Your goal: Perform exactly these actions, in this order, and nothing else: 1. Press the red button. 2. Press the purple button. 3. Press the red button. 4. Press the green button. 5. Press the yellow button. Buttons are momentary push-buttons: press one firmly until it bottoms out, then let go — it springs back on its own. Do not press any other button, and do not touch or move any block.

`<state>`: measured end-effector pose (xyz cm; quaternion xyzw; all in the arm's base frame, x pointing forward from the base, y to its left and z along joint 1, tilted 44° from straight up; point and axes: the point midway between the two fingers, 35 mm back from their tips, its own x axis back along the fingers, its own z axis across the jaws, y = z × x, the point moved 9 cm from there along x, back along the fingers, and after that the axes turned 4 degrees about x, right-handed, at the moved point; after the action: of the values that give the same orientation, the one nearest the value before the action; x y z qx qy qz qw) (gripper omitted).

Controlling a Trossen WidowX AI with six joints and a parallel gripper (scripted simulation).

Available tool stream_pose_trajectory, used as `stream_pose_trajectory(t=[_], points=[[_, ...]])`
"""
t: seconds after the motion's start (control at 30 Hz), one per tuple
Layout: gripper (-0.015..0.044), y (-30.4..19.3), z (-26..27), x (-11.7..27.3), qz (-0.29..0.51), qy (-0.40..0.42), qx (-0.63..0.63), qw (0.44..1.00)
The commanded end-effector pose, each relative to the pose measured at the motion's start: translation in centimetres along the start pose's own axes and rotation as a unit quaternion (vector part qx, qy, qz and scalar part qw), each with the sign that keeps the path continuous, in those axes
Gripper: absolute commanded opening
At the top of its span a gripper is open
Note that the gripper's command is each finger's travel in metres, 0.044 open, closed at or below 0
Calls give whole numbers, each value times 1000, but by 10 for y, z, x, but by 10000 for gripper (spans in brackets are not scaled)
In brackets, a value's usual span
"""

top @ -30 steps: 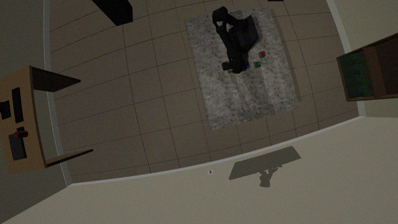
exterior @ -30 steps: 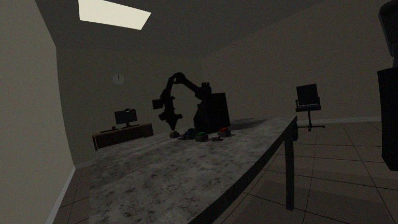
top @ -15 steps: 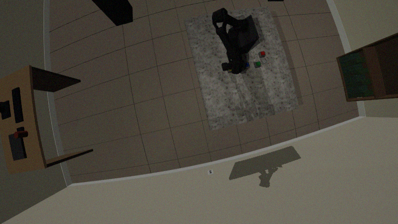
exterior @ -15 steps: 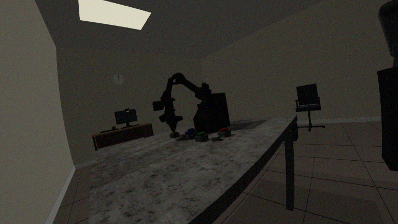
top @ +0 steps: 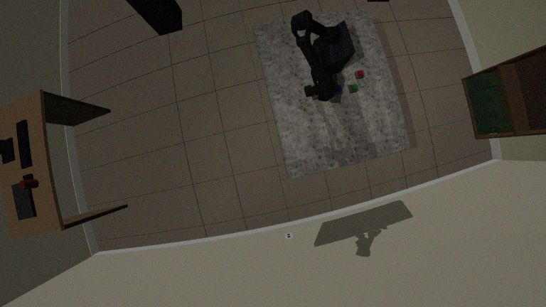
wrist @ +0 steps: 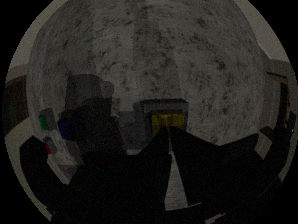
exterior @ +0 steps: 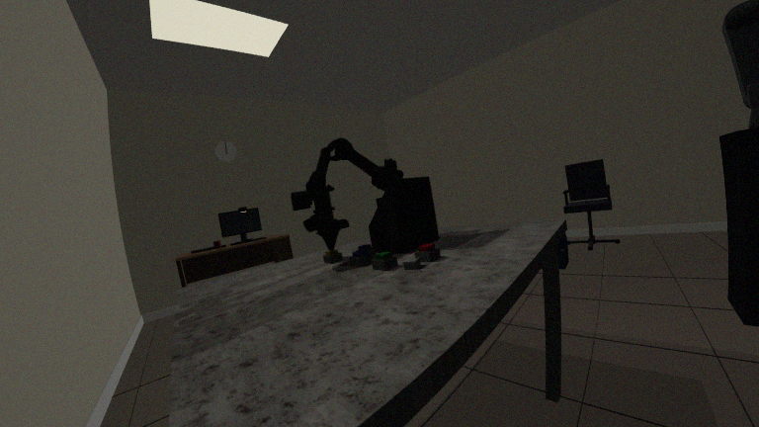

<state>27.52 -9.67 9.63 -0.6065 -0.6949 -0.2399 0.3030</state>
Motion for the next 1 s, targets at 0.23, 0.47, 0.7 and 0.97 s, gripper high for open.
stream_pose_trajectory(t=[0.23, 0.47, 0.7, 0.97], points=[[125, 13, 18, 30, -10, 12, 6, 1000], [309, 53, 121, 56, -29, 56, 39, 997], [400, 55, 223, 80, -16, 63, 30, 997], [400, 13, 338, 94, -3, 24, 5, 1000]])
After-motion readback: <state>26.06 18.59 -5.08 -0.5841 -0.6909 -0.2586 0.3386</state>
